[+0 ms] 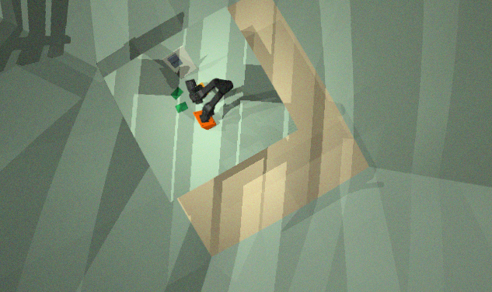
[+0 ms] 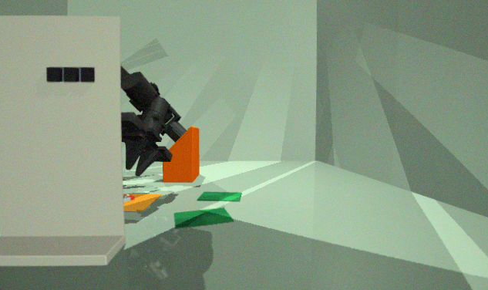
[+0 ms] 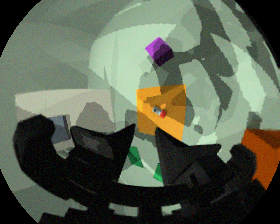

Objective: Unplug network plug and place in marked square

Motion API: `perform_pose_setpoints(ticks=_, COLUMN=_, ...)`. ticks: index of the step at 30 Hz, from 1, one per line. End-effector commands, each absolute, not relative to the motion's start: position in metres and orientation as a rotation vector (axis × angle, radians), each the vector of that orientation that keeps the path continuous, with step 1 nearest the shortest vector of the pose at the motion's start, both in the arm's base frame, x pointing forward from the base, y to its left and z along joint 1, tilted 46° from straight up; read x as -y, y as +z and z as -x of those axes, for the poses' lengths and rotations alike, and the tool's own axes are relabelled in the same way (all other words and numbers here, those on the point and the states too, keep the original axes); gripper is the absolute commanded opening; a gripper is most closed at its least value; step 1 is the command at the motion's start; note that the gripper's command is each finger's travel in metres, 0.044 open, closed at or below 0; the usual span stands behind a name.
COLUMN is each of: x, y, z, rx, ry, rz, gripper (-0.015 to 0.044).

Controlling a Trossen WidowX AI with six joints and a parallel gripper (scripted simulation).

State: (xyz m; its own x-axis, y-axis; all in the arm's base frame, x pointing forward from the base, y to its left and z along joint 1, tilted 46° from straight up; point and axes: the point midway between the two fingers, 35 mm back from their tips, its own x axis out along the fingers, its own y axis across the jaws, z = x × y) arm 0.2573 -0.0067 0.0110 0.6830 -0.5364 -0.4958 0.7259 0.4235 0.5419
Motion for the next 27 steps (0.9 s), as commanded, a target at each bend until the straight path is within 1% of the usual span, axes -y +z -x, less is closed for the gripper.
perform_pose_setpoints(ticks=1, x=0.004, y=0.015, z=-0.258, rx=-0.255, ry=-0.800, rz=-0.813, gripper=0.0156)
perform_pose_setpoints(ticks=27, x=-0.012, y=0.031, z=-0.253, rx=-0.253, ry=-0.799, rz=-0.811, gripper=0.0156)
